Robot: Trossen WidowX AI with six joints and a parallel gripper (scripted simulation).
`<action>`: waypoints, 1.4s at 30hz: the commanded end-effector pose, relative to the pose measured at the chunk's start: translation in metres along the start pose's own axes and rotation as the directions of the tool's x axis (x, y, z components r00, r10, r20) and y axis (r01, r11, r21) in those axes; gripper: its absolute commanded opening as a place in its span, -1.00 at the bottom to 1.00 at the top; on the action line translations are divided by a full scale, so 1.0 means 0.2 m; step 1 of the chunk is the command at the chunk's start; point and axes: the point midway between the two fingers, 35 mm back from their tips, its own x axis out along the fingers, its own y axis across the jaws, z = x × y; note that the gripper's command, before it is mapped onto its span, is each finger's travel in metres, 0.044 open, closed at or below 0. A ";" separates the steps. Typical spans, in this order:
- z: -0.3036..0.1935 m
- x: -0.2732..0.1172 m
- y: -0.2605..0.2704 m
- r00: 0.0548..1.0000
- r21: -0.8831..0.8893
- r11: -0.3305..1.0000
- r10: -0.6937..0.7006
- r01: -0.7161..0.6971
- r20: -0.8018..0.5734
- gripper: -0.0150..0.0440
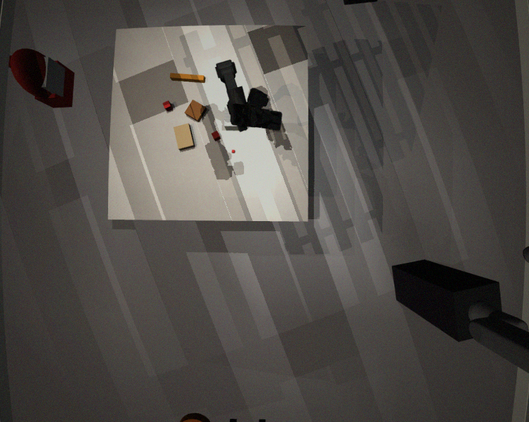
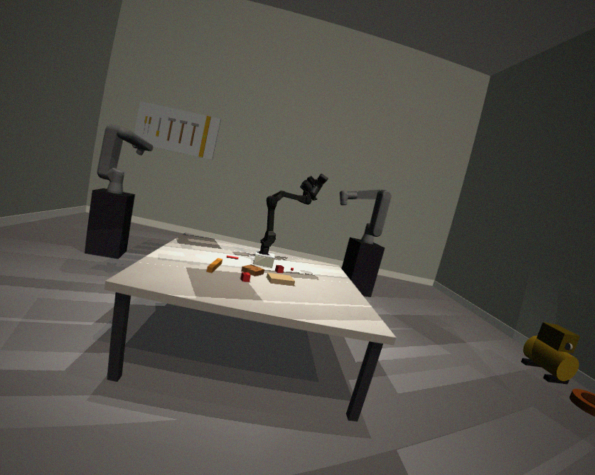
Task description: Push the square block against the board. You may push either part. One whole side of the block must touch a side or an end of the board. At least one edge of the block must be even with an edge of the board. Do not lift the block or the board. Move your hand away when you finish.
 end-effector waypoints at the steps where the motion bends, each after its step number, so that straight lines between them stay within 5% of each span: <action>1: -0.15 -0.06 -0.05 0.995 -0.046 0.999 -0.013 0.009 -0.102 -0.49; 19: -0.77 -0.65 -0.46 0.781 -0.280 0.960 -0.170 -0.005 -0.600 -0.49; 42: -0.99 -1.79 -1.00 0.155 -0.428 0.900 -0.412 -0.083 -0.898 -0.49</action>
